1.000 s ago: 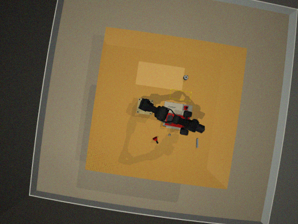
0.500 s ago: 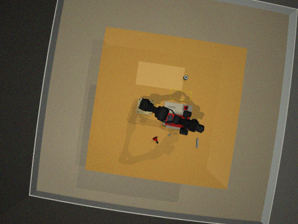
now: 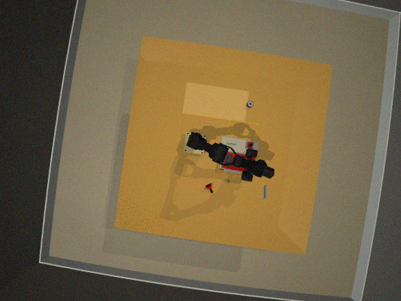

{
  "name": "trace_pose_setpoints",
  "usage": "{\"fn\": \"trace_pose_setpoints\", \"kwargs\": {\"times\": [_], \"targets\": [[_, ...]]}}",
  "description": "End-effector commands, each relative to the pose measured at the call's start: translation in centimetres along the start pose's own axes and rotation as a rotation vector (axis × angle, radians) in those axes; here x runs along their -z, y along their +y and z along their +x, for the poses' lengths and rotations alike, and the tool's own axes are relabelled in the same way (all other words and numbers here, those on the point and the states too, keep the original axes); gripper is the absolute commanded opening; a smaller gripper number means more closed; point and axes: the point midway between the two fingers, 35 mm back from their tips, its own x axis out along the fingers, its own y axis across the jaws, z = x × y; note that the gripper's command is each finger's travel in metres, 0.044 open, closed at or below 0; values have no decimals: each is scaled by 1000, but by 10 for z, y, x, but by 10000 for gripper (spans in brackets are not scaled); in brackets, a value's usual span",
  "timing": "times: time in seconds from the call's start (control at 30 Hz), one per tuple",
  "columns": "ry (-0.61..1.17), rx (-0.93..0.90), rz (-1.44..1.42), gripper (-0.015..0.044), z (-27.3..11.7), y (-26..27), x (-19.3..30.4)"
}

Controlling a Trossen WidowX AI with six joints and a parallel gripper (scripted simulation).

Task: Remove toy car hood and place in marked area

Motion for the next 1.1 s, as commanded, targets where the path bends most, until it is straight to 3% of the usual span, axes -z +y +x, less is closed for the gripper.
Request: {"fn": "trace_pose_setpoints", "kwargs": {"times": [0.0,0.6,0.73,1.07], "targets": [[3,-6,-4,440,3,1,2],[3,-6,-4,440,12,1,2],[0,0,0,335,9,0,0],[0,0,0,249,9,0,0]]}}
